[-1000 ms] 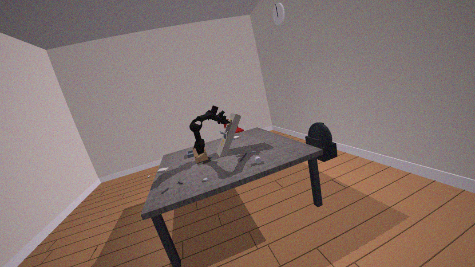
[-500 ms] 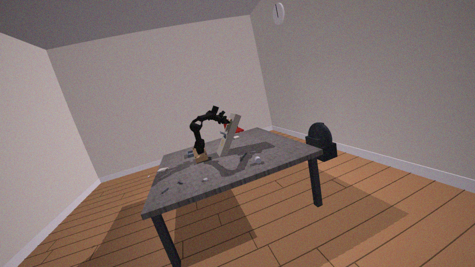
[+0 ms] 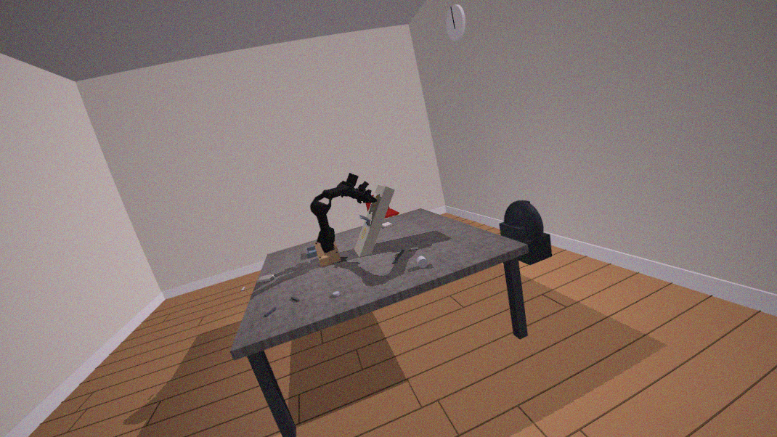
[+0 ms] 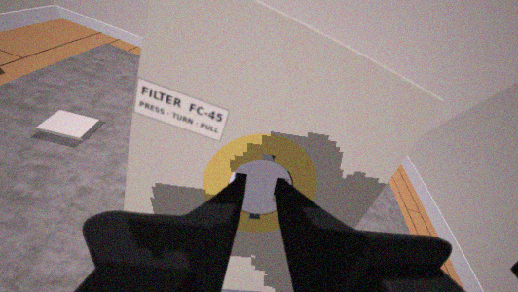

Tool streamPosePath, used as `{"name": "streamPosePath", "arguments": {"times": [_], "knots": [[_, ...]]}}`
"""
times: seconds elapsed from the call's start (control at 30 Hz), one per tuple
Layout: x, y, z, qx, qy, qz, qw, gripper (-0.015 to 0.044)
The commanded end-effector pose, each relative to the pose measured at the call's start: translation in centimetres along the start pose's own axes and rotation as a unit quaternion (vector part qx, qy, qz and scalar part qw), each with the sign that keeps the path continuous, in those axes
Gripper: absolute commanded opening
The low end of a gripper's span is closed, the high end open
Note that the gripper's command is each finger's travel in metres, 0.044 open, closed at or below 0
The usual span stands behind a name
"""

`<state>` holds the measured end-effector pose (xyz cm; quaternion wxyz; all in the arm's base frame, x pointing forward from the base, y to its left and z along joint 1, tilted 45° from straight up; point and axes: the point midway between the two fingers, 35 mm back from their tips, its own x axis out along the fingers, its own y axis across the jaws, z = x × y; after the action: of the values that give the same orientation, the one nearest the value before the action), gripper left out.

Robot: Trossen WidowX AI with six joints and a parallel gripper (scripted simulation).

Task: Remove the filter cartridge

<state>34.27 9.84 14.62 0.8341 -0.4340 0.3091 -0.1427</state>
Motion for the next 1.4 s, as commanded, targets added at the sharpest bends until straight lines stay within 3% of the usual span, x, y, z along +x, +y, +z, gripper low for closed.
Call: {"name": "streamPosePath", "arguments": {"times": [0.0, 0.17, 0.47, 0.53, 0.63, 1.0, 1.37], "knots": [[0.44, 0.10, -0.07, 0.000, 0.002, 0.004, 1.000, 0.0112], [0.53, 0.10, -0.07, 0.000, 0.002, 0.003, 1.000, 0.0112], [0.12, 0.00, 0.00, 0.000, 0.000, 0.000, 1.000, 0.0052], [0.12, 0.00, 0.00, 0.000, 0.000, 0.000, 1.000, 0.0000], [0.23, 0.02, -0.01, -0.012, 0.000, 0.001, 1.000, 0.0000], [0.76, 0.09, -0.07, -0.185, 0.001, 0.004, 0.983, 0.0000], [0.97, 0.09, -0.07, -0.367, 0.001, 0.004, 0.930, 0.0000]]}}
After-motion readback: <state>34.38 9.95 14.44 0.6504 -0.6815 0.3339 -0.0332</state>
